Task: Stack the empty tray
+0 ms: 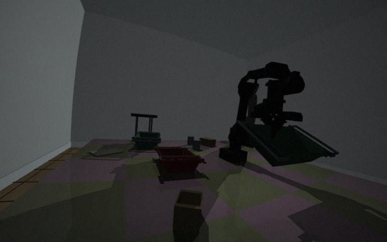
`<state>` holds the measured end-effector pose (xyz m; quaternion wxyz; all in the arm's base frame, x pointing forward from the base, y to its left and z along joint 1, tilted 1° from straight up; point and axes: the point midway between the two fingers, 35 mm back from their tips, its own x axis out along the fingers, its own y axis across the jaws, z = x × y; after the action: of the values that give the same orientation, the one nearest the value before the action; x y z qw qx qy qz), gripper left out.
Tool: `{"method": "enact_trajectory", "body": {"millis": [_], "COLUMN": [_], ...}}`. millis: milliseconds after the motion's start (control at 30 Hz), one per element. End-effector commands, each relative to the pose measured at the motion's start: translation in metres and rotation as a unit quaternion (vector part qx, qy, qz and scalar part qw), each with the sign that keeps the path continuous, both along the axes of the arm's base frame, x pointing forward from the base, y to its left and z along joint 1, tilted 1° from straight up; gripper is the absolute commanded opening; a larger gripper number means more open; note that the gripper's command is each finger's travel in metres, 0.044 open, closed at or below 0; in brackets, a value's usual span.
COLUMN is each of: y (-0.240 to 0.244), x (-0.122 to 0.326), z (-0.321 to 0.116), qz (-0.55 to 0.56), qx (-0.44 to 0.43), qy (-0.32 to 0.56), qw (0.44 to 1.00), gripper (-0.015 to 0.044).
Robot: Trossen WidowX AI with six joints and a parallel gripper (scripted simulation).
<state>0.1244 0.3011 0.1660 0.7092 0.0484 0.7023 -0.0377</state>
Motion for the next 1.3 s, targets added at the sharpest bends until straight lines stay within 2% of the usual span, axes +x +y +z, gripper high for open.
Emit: {"method": "enact_trajectory", "body": {"millis": [0, 767, 1267], "y": [0.003, 0.002, -0.024], "x": [0.001, 0.002, 0.051], "z": [0.007, 0.007, 0.007], "qz": [-0.001, -0.002, -0.11], "qx": [0.01, 0.01, 0.01], "qy": [-0.004, -0.004, -0.003], "qw": [1.0, 1.0, 0.994], "gripper": [0.0, 0.0, 0.0]}}
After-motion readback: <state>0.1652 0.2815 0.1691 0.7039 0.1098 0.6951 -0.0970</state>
